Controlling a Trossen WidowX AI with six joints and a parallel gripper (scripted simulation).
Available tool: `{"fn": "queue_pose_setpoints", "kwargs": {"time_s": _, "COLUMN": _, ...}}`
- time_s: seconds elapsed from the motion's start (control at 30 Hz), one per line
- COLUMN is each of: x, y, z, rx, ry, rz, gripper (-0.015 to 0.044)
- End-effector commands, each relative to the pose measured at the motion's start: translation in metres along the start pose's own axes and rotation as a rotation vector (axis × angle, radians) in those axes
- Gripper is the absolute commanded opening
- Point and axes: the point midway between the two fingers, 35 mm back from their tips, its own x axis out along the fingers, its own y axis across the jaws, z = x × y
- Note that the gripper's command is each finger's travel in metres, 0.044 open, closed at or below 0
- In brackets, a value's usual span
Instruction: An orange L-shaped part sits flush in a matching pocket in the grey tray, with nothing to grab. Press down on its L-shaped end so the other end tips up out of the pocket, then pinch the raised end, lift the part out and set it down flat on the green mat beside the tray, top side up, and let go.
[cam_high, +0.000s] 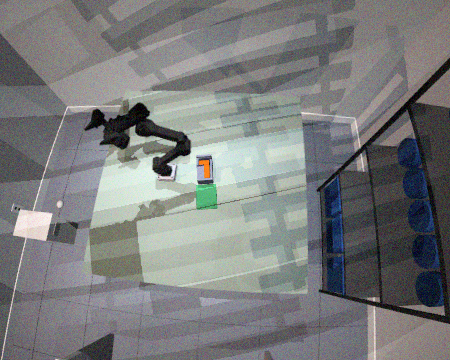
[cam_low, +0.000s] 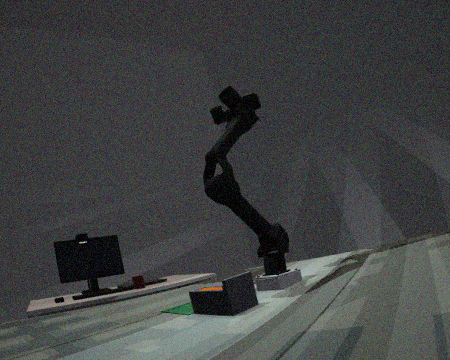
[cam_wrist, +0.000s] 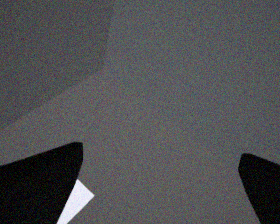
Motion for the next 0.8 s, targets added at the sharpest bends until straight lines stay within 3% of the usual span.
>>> {"fn": "queue_pose_setpoints", "kwargs": {"time_s": 0.0, "x": 0.0, "y": 0.0, "z": 0.001, "rx": 0.016, "ry": -0.001, "rz": -0.003, "gripper": 0.0374}}
{"fn": "queue_pose_setpoints", "kwargs": {"time_s": 0.27, "x": 0.016, "y": -0.002, "z": 0.035, "rx": 0.548, "ry": -0.061, "rz": -0.125, "gripper": 0.018}}
{"fn": "queue_pose_setpoints", "kwargs": {"time_s": 0.47, "x": 0.033, "y": -0.025, "z": 0.075, "rx": 1.057, "ry": -0.208, "rz": -0.21, "gripper": 0.018}}
{"fn": "queue_pose_setpoints", "kwargs": {"time_s": 0.77, "x": 0.043, "y": -0.112, "z": 0.131, "rx": 1.69, "ry": -0.624, "rz": -0.3, "gripper": 0.018}}
